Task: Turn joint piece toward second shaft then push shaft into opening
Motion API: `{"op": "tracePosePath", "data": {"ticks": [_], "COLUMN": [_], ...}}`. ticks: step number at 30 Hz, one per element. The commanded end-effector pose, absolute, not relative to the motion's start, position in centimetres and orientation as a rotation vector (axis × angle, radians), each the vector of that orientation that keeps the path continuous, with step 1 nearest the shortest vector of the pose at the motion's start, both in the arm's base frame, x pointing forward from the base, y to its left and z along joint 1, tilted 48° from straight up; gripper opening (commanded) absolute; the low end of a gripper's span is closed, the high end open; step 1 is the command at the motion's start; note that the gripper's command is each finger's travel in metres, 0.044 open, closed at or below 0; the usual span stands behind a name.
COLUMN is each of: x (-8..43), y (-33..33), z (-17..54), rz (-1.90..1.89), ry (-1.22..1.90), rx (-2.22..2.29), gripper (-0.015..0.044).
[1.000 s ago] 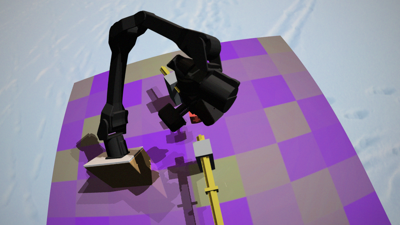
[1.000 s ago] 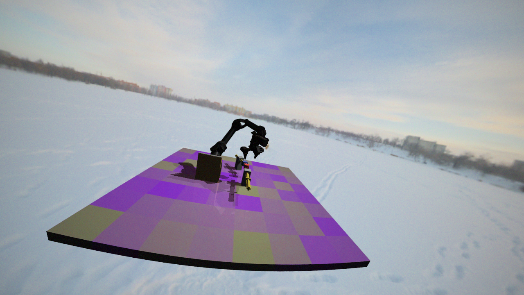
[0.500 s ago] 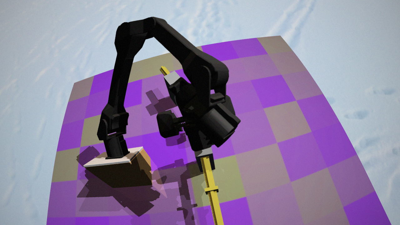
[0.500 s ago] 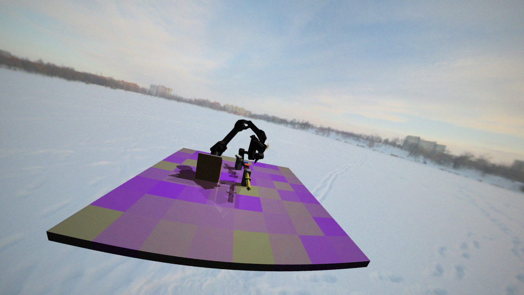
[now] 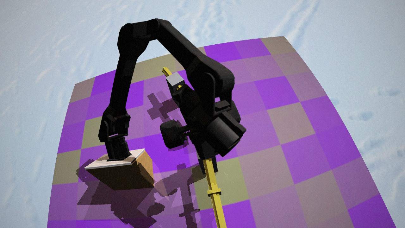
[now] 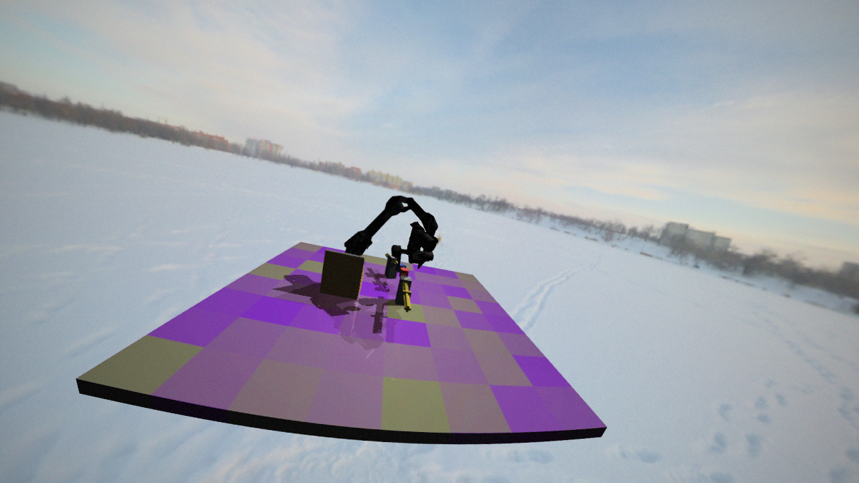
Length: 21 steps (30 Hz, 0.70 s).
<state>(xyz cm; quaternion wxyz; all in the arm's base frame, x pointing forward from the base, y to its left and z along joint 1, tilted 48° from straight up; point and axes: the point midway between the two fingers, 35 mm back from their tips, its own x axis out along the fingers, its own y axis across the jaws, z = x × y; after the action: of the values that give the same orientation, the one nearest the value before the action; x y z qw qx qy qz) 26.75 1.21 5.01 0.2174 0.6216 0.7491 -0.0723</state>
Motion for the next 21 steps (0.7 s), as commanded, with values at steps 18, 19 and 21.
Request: {"op": "tracePosePath", "data": {"ticks": [18, 19, 21], "x": [29.0, 29.0, 29.2], "y": [-5.3, -5.7, -6.3], "z": [-1.9, -2.2, -2.9], "rz": [0.330, 0.352, 0.394], "ry": [1.810, 1.796, 1.770], "rx": [1.178, 1.150, 1.093], "gripper": [0.0440, 0.0440, 0.0440]}}
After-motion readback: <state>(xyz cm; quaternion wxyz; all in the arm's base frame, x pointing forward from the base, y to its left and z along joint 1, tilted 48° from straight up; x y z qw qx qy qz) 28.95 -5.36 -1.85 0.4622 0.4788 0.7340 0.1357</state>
